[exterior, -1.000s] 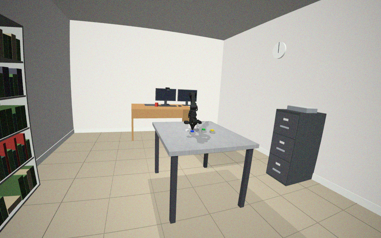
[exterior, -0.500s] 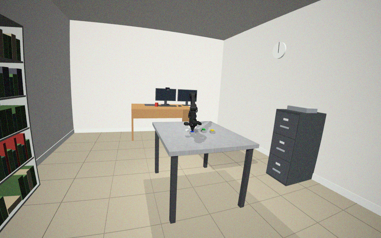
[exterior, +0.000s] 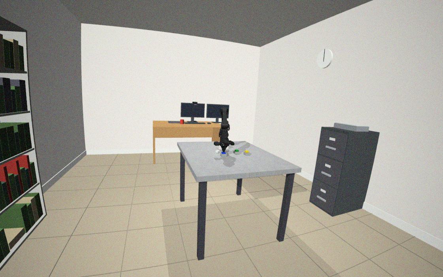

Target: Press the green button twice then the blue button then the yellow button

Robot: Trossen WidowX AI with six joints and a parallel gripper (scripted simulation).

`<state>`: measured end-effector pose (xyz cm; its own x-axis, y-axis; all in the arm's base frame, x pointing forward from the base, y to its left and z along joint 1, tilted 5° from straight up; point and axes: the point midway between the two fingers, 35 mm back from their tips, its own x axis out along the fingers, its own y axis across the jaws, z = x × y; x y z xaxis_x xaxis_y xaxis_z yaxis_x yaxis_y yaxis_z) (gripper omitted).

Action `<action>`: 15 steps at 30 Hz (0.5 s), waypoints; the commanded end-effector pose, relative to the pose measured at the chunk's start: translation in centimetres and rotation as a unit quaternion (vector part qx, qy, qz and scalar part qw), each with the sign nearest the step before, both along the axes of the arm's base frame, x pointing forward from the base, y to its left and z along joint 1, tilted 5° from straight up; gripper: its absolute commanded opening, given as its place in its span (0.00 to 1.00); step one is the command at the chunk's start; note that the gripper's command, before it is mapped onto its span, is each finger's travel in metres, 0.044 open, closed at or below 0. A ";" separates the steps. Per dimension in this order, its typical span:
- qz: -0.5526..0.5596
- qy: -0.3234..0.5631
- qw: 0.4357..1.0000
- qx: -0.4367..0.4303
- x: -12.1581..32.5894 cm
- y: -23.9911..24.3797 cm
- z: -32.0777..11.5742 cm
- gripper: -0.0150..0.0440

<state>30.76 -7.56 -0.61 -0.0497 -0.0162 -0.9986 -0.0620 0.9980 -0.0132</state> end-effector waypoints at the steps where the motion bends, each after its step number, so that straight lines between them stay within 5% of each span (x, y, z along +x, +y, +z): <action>1: 0.002 -0.003 1.000 -0.003 0.2 0.0 2.7 0.29; 15: 0.002 -0.003 1.000 -0.002 0.5 0.1 8.8 0.29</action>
<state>31.46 -7.49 7.28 -0.0317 -0.0206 -0.9993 -0.0685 0.9975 -0.0184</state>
